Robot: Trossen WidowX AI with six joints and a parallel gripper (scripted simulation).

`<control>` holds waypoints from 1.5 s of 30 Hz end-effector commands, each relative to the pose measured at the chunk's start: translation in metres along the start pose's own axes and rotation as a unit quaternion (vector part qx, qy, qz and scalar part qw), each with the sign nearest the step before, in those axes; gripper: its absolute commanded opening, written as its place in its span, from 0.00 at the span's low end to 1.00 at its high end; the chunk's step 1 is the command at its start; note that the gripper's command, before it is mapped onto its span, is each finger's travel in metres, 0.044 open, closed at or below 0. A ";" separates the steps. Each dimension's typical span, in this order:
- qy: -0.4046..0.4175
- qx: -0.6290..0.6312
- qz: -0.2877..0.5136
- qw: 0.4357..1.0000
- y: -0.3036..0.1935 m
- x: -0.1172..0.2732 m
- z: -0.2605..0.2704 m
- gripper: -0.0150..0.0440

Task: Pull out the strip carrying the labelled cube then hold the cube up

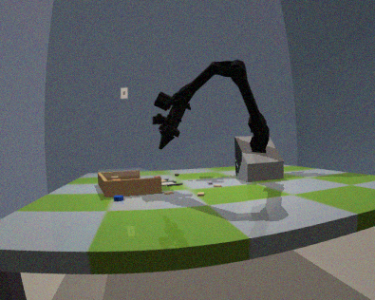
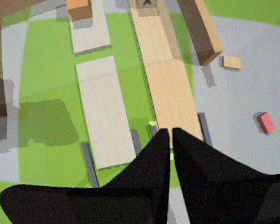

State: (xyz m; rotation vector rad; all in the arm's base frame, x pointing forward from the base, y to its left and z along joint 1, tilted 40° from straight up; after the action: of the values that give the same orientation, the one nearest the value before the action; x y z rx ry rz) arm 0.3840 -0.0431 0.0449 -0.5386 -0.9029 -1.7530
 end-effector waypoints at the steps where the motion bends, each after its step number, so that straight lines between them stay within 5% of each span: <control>1: -0.003 0.020 0.065 0.998 0.011 -0.022 -0.012 0.25; 12: 0.032 0.069 0.224 0.972 0.024 -0.074 -0.036 0.25; 45: 0.034 0.070 0.227 0.971 0.006 -0.117 -0.034 0.25</control>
State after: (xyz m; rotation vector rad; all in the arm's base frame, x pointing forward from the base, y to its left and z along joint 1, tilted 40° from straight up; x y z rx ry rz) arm 0.4373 -0.0058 -0.0498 -0.5334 -0.7975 -1.2792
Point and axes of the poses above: the point midway between the two fingers, 35 mm back from their tips, its own x axis back along the fingers, its own z axis across the jaws, y = z × x, the point moved 7 cm from there along x, back along the fingers, and after that the axes turned 9 degrees about -x, right-handed, at the moved point
